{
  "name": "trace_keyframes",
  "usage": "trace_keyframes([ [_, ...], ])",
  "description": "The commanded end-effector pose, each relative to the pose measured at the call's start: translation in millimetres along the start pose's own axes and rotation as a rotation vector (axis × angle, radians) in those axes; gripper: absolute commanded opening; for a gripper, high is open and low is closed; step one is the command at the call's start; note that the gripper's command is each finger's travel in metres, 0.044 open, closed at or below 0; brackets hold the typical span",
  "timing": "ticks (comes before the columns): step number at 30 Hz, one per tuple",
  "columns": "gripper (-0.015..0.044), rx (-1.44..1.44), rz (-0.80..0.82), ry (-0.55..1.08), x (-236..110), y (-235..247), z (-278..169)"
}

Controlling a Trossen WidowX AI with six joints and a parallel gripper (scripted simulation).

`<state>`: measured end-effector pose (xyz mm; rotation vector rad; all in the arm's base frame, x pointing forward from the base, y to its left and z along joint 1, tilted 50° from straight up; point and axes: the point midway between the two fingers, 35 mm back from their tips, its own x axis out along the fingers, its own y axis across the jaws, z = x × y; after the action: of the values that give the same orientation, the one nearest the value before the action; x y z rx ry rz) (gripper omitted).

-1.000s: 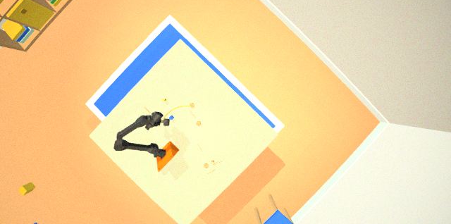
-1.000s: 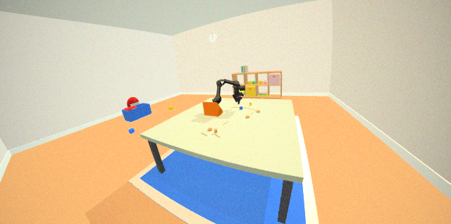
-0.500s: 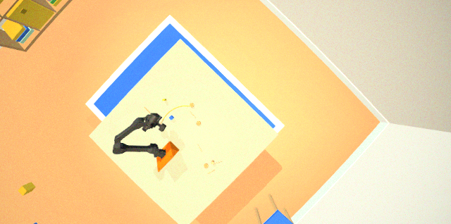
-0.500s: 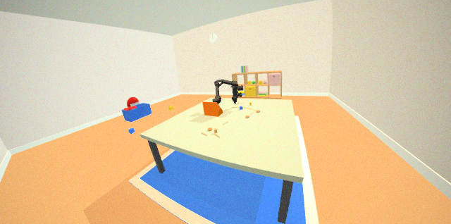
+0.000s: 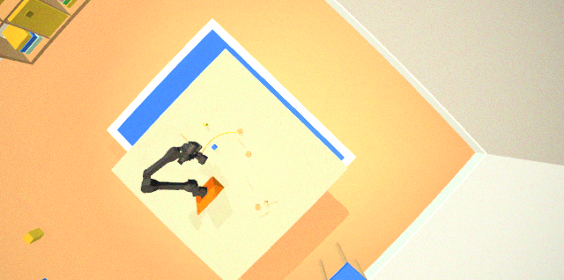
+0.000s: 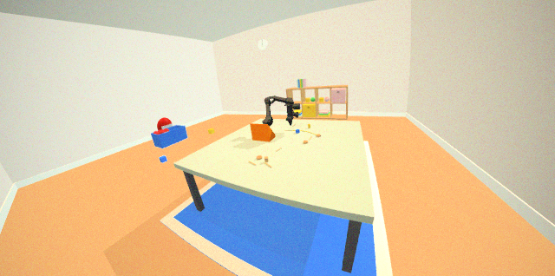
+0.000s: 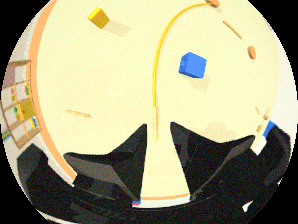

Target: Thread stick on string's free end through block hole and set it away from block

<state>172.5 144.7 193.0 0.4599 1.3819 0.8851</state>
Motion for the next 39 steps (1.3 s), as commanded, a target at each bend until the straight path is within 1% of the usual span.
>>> trace_keyframes([
  [1, 0.0123, 0.006, 0.001, 0.001, 0.0, 0.4, -0.8],
  [7, 0.0123, 0.005, -0.001, 0.002, 3.9, -0.1, -0.5],
  [39, 0.0123, 0.004, 0.003, 0.0, 55.5, 0.8, -0.5],
])
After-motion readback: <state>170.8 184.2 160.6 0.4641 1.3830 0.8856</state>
